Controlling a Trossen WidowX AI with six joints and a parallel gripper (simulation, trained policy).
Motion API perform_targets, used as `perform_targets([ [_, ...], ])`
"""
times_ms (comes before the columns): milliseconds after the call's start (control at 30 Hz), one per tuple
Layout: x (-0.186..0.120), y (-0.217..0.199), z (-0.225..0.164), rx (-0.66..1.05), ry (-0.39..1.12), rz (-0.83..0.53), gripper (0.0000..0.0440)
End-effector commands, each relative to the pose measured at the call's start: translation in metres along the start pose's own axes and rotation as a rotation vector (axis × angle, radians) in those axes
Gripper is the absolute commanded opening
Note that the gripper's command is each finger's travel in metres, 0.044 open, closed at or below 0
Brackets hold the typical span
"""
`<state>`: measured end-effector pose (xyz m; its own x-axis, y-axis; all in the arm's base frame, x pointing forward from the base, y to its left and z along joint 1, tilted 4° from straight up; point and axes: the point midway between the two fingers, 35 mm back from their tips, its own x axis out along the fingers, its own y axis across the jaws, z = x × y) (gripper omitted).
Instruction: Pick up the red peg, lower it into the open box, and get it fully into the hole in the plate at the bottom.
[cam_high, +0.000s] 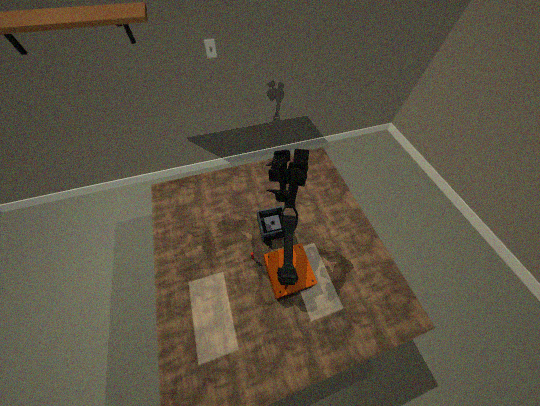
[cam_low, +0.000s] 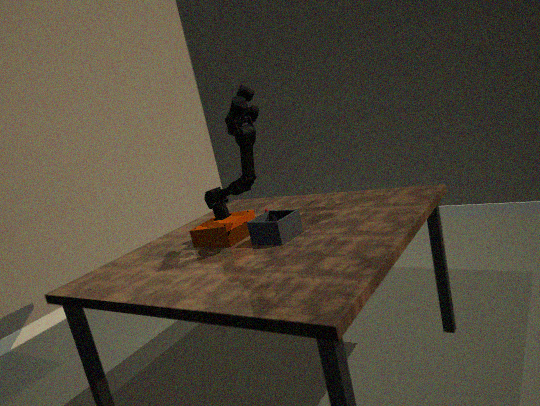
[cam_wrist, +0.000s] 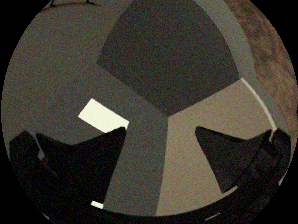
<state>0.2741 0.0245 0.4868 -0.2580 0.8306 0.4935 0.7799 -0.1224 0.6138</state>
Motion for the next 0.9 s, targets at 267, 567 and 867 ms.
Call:
perform_targets([
  [267,0.013,-0.055,-0.057,-0.261,-0.111,-0.103,0.0438],
  [567,0.039,-0.121,-0.084,-0.491,-0.266,-0.248,0.0440],
  [867,0.065,-0.181,-0.080,-0.685,-0.459,-0.399,0.0440],
])
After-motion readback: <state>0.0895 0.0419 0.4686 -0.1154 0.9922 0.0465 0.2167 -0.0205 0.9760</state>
